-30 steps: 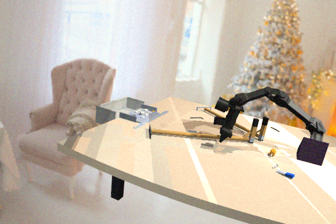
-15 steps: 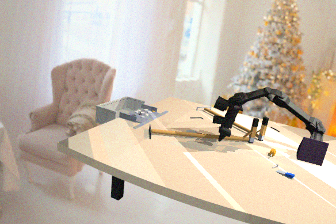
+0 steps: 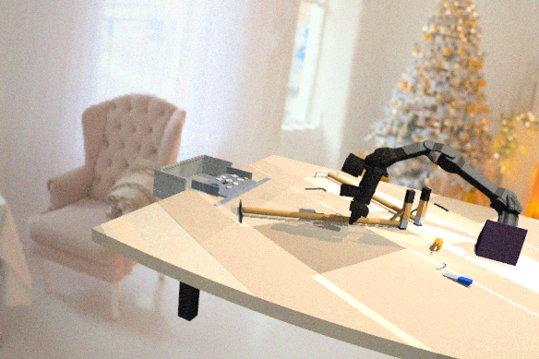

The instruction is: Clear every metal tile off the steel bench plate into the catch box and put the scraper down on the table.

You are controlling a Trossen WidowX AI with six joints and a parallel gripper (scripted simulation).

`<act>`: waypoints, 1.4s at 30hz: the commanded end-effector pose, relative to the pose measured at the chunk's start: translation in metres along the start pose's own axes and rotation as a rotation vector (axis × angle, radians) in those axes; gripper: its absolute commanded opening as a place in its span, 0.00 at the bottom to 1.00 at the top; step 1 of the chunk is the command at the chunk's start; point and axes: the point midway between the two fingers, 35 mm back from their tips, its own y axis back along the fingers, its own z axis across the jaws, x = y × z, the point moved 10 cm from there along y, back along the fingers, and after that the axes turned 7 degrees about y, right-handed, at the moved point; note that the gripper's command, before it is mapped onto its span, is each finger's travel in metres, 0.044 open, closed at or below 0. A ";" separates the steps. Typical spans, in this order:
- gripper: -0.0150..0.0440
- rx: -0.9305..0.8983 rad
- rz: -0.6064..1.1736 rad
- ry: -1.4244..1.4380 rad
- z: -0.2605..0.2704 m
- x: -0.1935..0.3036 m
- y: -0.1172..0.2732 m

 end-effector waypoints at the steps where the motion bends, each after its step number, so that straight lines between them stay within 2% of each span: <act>1: 0.25 0.005 0.003 0.002 -0.004 -0.001 -0.001; 42: 0.25 0.015 -0.005 -0.023 -0.042 -0.008 -0.004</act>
